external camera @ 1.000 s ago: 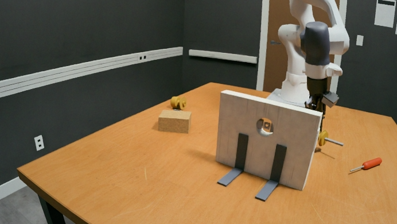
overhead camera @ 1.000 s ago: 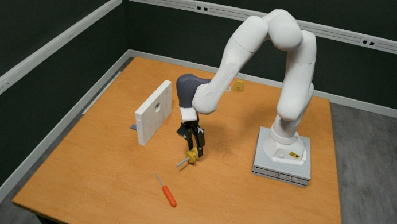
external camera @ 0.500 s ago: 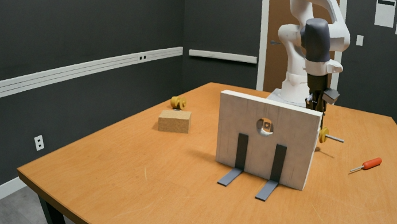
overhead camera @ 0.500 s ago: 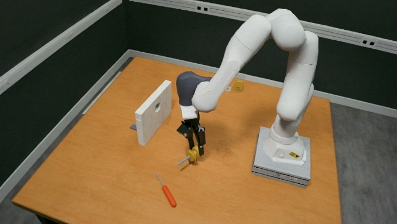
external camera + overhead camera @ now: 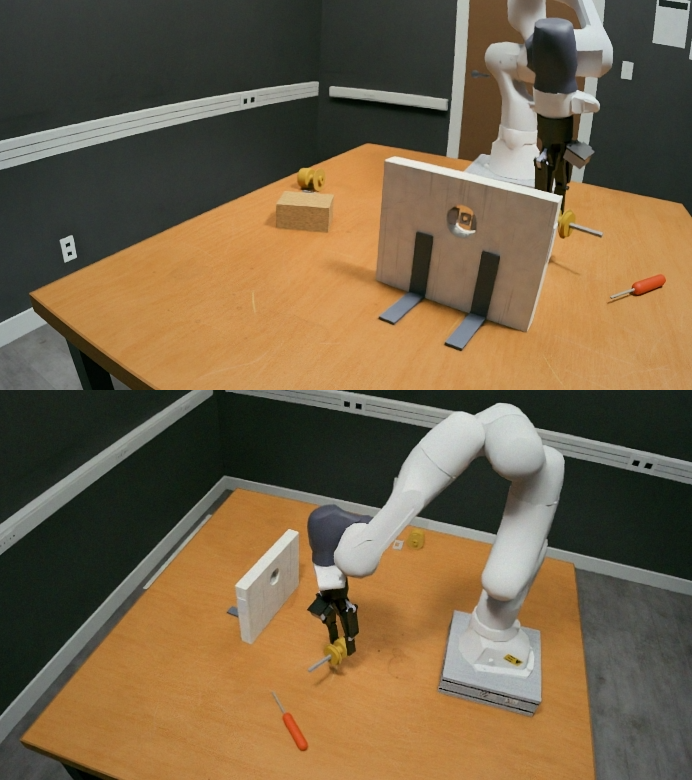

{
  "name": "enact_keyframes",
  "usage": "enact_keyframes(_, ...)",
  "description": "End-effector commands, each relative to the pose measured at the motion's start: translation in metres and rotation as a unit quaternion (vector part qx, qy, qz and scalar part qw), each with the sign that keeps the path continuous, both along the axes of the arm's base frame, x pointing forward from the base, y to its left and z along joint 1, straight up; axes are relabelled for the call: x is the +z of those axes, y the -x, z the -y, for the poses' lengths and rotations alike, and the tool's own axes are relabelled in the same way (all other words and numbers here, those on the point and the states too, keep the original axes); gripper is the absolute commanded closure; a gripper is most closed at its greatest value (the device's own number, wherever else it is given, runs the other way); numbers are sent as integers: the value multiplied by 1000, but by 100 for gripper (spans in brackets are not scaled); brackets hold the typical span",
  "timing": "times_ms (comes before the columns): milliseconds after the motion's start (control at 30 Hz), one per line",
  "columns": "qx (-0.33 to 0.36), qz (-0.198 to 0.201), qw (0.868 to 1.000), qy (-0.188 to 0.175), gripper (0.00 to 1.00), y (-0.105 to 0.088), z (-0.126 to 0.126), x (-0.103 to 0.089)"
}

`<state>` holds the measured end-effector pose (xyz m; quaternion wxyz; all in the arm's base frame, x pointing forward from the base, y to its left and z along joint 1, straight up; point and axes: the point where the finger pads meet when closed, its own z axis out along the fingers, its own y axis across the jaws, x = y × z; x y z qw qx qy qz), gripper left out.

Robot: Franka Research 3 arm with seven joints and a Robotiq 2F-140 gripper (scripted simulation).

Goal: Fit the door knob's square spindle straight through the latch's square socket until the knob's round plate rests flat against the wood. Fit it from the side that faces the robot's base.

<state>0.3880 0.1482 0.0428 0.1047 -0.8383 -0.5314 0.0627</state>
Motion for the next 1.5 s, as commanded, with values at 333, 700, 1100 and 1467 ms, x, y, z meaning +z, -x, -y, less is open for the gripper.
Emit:
enact_keyframes(333,6,-5,1000,-3,58,3,0,7)
enact_keyframes(700,5,-5,1000,-2,58,3,0,7)
enact_keyframes(1100,-72,1,997,18,58,-9,11,13)
enact_keyframes(1467,-112,5,993,29,58,-13,16,15)
